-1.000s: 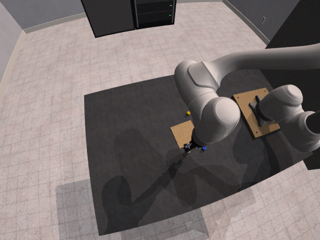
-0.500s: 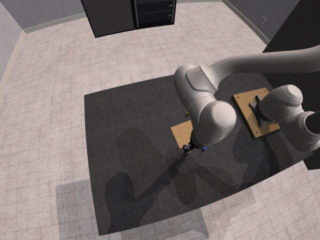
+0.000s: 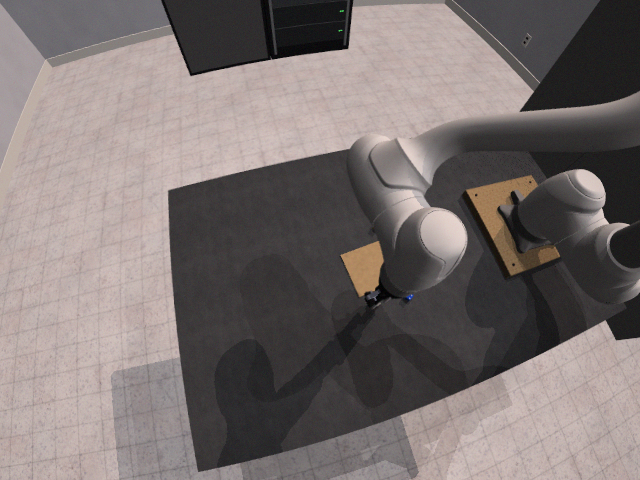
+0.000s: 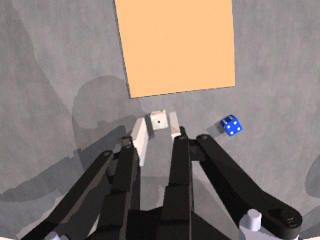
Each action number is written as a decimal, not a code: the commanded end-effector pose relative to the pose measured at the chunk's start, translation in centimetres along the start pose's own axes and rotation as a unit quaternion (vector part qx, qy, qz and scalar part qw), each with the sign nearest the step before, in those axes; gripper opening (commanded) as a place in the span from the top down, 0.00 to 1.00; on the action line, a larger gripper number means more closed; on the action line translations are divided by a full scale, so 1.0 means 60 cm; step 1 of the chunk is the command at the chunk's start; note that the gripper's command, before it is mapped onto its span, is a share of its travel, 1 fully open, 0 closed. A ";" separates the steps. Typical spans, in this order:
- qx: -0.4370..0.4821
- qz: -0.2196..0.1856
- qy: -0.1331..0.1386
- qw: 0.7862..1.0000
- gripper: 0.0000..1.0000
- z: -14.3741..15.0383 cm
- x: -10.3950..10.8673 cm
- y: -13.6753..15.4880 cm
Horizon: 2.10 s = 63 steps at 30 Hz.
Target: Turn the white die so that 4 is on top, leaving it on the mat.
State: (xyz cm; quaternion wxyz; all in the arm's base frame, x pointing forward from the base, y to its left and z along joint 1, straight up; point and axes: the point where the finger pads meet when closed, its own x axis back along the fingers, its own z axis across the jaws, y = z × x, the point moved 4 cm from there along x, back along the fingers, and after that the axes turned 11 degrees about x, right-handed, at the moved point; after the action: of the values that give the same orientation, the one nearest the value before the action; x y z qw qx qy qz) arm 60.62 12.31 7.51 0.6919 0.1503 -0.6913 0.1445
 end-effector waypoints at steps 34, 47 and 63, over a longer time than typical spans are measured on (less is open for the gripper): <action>0.000 0.000 0.000 1.000 0.79 0.000 -0.006 0.000; 0.000 0.000 0.000 1.000 0.79 0.000 -0.006 0.000; 0.000 0.000 0.000 1.000 0.79 0.000 -0.023 0.000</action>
State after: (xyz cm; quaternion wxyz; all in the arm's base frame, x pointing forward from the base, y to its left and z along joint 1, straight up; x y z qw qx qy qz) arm 60.62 12.31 6.33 0.6919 0.1503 -0.6913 0.1445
